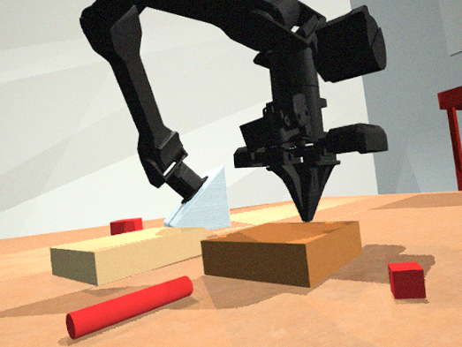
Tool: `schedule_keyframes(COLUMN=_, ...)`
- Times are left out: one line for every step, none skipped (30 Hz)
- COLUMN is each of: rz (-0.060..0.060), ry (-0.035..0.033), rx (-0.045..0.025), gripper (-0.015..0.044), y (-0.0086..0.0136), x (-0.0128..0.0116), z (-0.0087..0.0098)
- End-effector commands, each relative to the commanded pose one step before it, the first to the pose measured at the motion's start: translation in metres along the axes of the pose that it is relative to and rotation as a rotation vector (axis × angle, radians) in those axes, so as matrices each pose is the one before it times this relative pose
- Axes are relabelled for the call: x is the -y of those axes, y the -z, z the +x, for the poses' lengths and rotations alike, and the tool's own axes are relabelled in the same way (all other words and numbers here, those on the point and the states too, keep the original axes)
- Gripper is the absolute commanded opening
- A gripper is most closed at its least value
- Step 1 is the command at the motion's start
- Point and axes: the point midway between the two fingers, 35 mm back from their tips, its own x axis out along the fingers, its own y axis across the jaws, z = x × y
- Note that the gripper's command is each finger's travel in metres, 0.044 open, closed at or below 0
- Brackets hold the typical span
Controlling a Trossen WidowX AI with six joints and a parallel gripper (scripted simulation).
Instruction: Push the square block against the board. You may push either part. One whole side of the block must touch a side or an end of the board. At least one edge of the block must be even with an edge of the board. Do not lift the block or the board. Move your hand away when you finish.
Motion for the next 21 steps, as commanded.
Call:
schedule_keyframes(rz=0.0126, ry=-0.0265, rx=-0.00684, gripper=0.0, y=-0.00053, x=-0.00353, z=-0.03715)
schedule_keyframes(rz=0.0, ry=0.0, rx=0.0, gripper=0.0, y=0.0, x=0.0, z=0.0)
schedule_keyframes(rz=0.0, ry=0.0, rx=0.0, gripper=0.0, y=0.0, x=0.0, z=0.0)
schedule_keyframes(rz=0.0, ry=0.0, rx=0.0, gripper=0.0, y=0.0, x=0.0, z=0.0)
schedule_keyframes(rz=0.0, ry=0.0, rx=0.0, gripper=0.0, y=0.0, x=0.0, z=0.0)
schedule_keyframes(rz=-0.0058, ry=-0.00004, rx=-0.00016, gripper=0.0, y=-0.0008, x=0.00048, z=-0.00017)
schedule_keyframes(rz=-0.0173, ry=-0.00014, rx=-0.00046, gripper=0.0, y=-0.00239, x=0.00145, z=-0.0005)
schedule_keyframes(rz=-0.0288, ry=-0.00024, rx=-0.00074, gripper=0.0, y=-0.0039, x=0.00254, z=-0.00082)
schedule_keyframes(rz=-0.0347, ry=-0.00031, rx=-0.00084, gripper=0.0, y=-0.00456, x=0.00327, z=-0.00094)
schedule_keyframes(rz=-0.0347, ry=-0.00033, rx=-0.00078, gripper=0.0, y=-0.00437, x=0.00349, z=-0.0009)
schedule_keyframes(rz=-0.0347, ry=-0.00034, rx=-0.00073, gripper=0.0, y=-0.00417, x=0.00371, z=-0.00086)
schedule_keyframes(rz=-0.0347, ry=-0.00035, rx=-0.00067, gripper=0.0, y=-0.00396, x=0.00392, z=-0.00081)
schedule_keyframes(rz=-0.0347, ry=-0.00035, rx=-0.00061, gripper=0.0, y=-0.00373, x=0.00411, z=-0.00077)
schedule_keyframes(rz=-0.0347, ry=-0.00035, rx=-0.00056, gripper=0.0, y=-0.0035, x=0.00429, z=-0.00073)
schedule_keyframes(rz=-0.0347, ry=-0.00034, rx=-0.00051, gripper=0.0, y=-0.00325, x=0.00445, z=-0.00068)
schedule_keyframes(rz=-0.0347, ry=-0.00034, rx=-0.00045, gripper=0.0, y=-0.003, x=0.0046, z=-0.00064)
schedule_keyframes(rz=-0.0347, ry=-0.00032, rx=-0.0004, gripper=0.0, y=-0.00274, x=0.00474, z=-0.0006)
schedule_keyframes(rz=-0.0346, ry=-0.00031, rx=-0.00036, gripper=0.0, y=-0.00248, x=0.00486, z=-0.00056)
schedule_keyframes(rz=-0.0346, ry=-0.00029, rx=-0.00031, gripper=0.0, y=-0.00221, x=0.00497, z=-0.00052)
schedule_keyframes(rz=-0.0346, ry=-0.00027, rx=-0.00027, gripper=0.0, y=-0.00193, x=0.00506, z=-0.00048)
schedule_keyframes(rz=-0.0346, ry=-0.00024, rx=-0.00022, gripper=0.0, y=-0.00165, x=0.00514, z=-0.00044)
